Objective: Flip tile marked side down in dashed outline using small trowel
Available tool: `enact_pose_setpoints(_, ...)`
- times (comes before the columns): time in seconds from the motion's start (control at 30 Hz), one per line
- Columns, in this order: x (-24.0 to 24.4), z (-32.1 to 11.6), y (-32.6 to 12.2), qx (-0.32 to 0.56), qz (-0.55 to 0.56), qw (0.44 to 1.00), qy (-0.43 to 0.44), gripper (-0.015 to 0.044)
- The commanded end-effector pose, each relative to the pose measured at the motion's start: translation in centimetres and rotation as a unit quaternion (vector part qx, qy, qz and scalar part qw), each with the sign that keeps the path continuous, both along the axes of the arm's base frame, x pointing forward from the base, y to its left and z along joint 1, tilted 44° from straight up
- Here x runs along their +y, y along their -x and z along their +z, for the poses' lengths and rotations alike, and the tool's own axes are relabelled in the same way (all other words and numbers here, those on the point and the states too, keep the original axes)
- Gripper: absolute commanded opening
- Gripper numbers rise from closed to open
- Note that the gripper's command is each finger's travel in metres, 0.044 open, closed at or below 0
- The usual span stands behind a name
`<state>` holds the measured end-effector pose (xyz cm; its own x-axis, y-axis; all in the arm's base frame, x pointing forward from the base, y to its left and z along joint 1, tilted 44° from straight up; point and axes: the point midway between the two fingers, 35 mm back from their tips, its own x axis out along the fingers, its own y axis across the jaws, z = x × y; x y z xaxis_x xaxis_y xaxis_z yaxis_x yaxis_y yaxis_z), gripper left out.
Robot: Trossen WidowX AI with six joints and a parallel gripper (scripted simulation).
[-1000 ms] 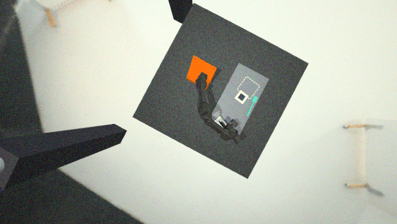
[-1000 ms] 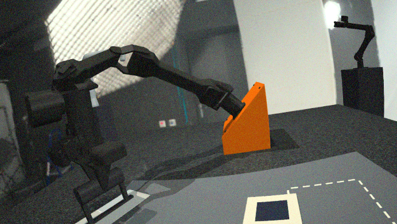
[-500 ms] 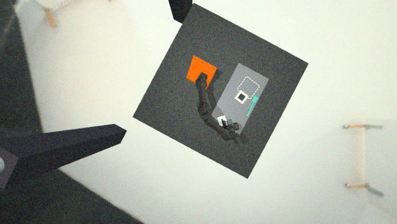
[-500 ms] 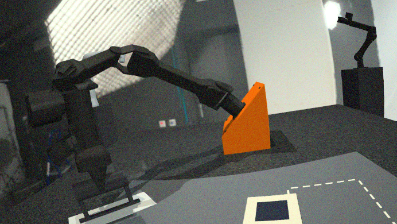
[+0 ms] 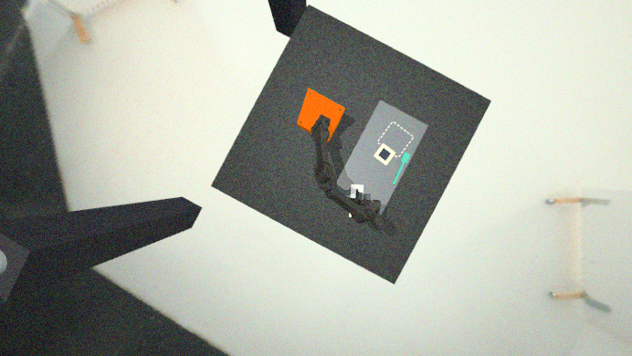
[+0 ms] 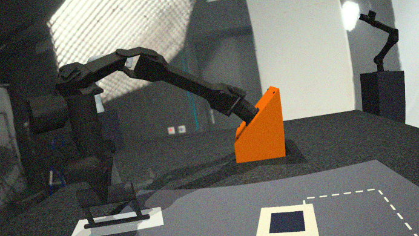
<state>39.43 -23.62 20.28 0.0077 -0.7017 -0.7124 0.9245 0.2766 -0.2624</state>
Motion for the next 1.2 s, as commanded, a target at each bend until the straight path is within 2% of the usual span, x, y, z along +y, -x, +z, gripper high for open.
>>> enact_pose_setpoints(0.0, -0.1, 0.0, 0.0, -0.008, -0.009, 1.0, 0.0, 0.0156)
enact_pose_setpoints(0.13, -0.1, 0.0, 0.0, -0.008, -0.009, 1.0, 0.0, 0.0261)
enact_pose_setpoints(0.17, -0.1, 0.0, 0.0, -0.008, -0.009, 1.0, 0.0, 0.027)
enact_pose_setpoints(0.77, -0.1, 0.0, 0.0, -0.008, -0.009, 1.0, 0.0, 0.027)
enact_pose_setpoints(0.93, 2.9, 2.9, 0.3, -0.008, -0.008, 1.0, 0.0, 0.027)
enact_pose_setpoints(1.13, 3.1, 3.1, 0.4, -0.008, -0.008, 1.0, 0.0, 0.027)
enact_pose_setpoints(1.17, 3.5, 3.2, 0.1, -0.011, 0.0, 1.0, -0.002, 0.0296)
